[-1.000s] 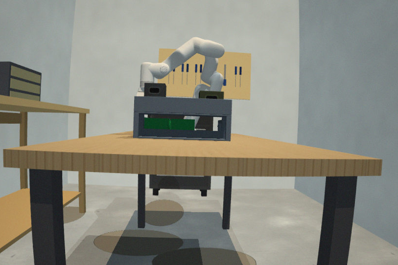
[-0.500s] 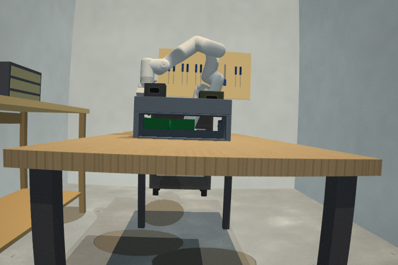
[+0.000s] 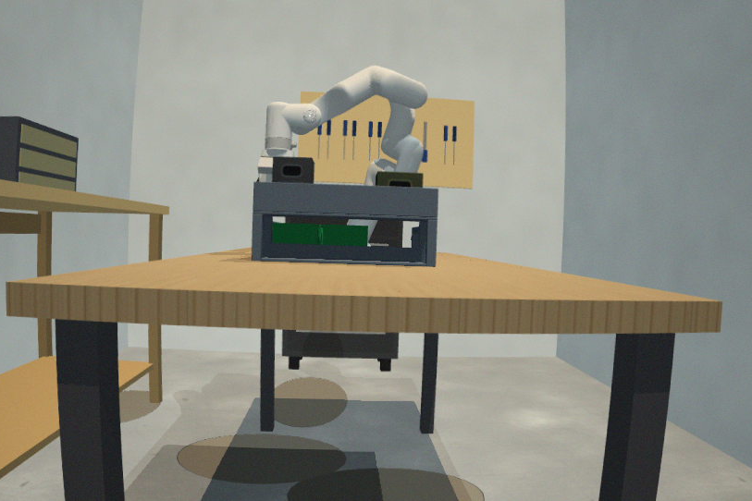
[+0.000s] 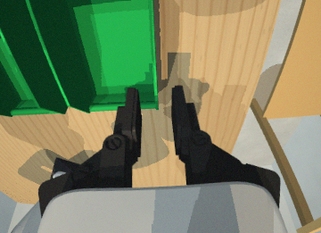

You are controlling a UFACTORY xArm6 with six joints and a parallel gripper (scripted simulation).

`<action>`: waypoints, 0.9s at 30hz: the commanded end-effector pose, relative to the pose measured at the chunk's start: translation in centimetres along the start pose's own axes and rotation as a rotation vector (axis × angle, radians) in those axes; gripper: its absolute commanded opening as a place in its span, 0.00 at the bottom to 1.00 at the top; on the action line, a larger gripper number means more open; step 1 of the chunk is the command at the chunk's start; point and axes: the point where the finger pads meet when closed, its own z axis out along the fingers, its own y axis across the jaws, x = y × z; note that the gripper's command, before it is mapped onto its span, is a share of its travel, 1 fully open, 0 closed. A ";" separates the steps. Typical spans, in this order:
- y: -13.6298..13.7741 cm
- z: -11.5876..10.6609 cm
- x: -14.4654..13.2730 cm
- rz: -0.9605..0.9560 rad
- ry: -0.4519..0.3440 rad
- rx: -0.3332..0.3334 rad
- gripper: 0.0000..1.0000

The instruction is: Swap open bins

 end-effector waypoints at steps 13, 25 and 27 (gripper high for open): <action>0.1 -1.7 0.1 -0.001 0.003 -0.003 0.26; 0.1 -2.2 0.1 -0.001 0.003 -0.003 0.26; 0.1 -2.2 0.1 -0.001 0.003 -0.003 0.26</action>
